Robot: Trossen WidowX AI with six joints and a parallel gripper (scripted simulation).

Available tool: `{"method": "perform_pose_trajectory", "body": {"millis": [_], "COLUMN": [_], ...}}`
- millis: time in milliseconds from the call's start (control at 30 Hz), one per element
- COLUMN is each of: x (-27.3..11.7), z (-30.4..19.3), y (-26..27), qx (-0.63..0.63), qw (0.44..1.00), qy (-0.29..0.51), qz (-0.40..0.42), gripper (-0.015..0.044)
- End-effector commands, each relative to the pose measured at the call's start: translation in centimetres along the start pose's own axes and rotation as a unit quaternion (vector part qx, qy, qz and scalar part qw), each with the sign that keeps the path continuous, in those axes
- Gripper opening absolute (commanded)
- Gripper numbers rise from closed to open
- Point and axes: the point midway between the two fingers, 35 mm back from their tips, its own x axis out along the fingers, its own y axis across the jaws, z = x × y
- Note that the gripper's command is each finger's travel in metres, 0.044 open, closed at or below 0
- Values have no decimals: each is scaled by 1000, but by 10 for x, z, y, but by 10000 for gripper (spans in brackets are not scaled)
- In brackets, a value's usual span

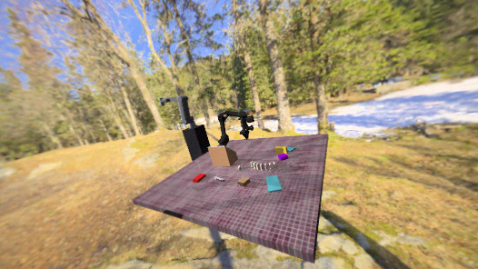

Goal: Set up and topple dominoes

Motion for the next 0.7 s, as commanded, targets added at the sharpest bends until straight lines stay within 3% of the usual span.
{"method": "perform_pose_trajectory", "body": {"millis": [0, 667], "x": [12, 53], "z": [0, 20], "y": [-5, -16], "qx": [-22, -133], "qw": [999, 965], "qy": [-11, -137], "qz": [-34, -180], "gripper": [107, 107]}}
